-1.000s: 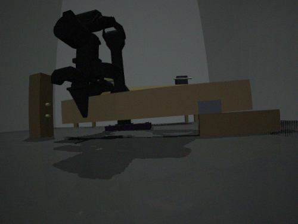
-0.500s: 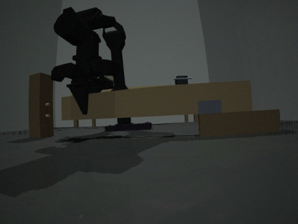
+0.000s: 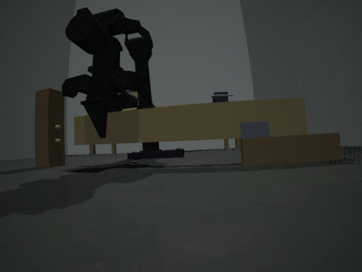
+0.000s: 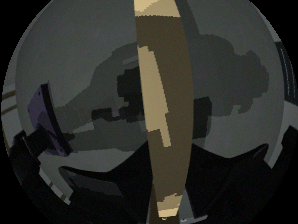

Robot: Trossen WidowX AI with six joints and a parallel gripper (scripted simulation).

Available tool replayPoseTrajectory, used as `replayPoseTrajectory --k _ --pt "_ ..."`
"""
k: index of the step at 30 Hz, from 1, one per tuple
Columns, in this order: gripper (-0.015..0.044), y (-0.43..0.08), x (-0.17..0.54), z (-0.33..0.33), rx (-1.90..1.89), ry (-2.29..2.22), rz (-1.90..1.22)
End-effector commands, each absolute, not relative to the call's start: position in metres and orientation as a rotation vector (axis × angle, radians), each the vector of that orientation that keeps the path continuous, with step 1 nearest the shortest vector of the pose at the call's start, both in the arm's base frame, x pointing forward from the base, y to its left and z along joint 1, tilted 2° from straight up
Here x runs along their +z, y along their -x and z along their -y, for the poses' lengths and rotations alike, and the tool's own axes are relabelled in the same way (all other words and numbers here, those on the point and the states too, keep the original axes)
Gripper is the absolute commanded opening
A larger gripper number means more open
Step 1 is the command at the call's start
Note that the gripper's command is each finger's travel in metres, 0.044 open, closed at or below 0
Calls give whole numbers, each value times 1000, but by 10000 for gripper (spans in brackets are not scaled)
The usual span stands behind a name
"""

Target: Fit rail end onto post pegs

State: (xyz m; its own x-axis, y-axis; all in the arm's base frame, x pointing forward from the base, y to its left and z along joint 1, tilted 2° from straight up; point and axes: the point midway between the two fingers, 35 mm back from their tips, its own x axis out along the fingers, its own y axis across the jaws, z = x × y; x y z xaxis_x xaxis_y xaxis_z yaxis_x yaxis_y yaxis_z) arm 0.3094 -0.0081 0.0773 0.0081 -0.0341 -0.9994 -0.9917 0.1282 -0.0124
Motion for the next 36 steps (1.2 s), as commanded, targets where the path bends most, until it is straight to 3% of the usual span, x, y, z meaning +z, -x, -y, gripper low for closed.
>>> replayPoseTrajectory --k 1,36 --pt "0 -310 76 8 1086 1141 -1279" --pt "0 -307 77 10 1086 1141 -1279"
